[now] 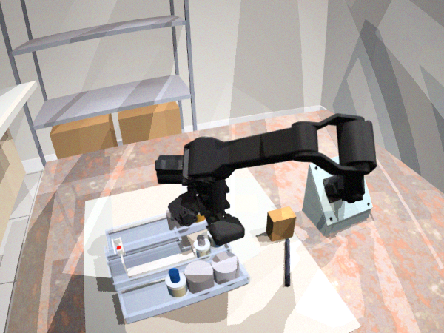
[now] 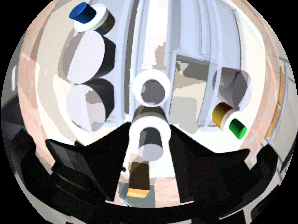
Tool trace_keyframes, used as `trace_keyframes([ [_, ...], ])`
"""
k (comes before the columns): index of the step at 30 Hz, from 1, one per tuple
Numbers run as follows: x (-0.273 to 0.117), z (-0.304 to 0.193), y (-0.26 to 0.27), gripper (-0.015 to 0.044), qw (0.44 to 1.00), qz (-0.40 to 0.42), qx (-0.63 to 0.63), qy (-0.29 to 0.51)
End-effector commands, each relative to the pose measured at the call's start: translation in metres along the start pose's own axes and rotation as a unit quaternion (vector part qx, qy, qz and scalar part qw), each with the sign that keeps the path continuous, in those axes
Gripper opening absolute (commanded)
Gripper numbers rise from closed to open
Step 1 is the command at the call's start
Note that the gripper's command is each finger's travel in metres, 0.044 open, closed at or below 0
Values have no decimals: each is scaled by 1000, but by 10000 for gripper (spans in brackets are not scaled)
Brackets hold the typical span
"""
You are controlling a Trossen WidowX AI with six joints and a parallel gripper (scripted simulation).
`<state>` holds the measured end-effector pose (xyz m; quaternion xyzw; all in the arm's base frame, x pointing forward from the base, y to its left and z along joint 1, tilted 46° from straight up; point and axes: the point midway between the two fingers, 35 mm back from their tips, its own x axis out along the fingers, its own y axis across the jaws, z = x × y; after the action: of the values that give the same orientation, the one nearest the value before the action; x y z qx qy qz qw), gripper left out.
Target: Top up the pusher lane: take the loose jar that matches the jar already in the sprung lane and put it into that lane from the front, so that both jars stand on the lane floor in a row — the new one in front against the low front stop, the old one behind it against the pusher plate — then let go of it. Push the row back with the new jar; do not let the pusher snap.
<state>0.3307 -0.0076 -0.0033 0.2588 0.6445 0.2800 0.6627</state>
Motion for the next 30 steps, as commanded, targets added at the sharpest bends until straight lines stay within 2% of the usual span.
trace_keyframes([
  [1,-2,7,2,0,1000,4,-6,-10],
  [30,8,7,2,0,1000,4,-6,-10],
])
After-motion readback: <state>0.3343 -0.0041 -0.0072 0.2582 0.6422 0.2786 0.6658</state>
